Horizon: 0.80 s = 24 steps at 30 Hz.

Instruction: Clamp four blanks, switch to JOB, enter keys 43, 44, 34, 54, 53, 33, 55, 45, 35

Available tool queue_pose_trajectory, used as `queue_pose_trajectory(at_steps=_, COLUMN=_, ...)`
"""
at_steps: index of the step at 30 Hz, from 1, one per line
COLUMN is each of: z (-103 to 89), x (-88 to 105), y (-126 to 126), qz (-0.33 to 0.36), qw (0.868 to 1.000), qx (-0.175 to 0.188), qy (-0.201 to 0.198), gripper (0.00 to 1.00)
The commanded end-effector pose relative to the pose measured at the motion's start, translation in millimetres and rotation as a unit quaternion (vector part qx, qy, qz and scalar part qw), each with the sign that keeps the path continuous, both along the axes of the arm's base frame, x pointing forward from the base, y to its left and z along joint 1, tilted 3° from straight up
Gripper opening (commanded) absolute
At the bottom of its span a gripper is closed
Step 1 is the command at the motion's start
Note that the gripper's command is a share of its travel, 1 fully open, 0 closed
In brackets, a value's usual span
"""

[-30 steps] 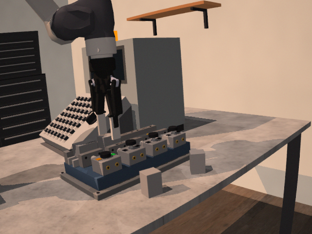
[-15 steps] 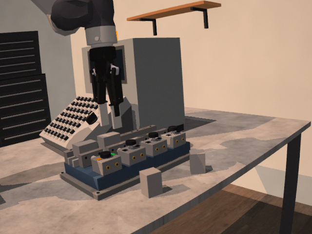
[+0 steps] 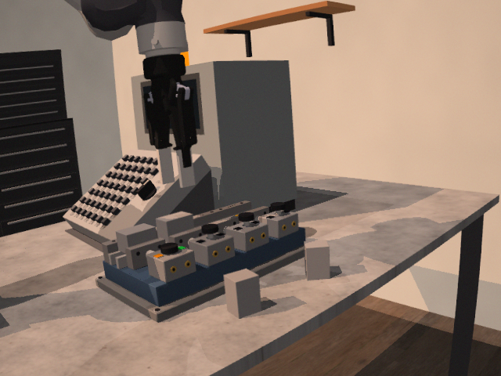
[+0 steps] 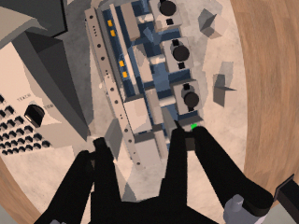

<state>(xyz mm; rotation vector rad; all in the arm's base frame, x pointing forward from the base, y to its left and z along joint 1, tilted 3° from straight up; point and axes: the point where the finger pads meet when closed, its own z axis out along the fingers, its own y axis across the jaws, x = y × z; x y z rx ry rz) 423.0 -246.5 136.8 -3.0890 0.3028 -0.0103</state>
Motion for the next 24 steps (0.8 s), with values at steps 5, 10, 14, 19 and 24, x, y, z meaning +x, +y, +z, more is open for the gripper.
queue_pose_trajectory(at_steps=5, z=42.6, x=-5.1, y=4, qz=0.023, qw=1.0, qx=0.011, qy=0.002, gripper=0.4)
queue_pose_trajectory(at_steps=10, z=52.7, x=-5.2, y=3, qz=0.023, qw=1.0, qx=0.011, qy=0.002, gripper=0.4)
queue_pose_trajectory(at_steps=14, z=56.7, x=-5.2, y=3, qz=0.023, qw=1.0, qx=0.011, qy=0.002, gripper=0.4)
queue_pose_trajectory(at_steps=19, z=56.7, x=-5.2, y=3, qz=0.023, qw=1.0, qx=0.011, qy=0.002, gripper=0.0)
queue_pose_trajectory(at_steps=24, z=56.7, x=-5.2, y=3, qz=0.023, qw=1.0, qx=0.011, qy=0.002, gripper=0.0)
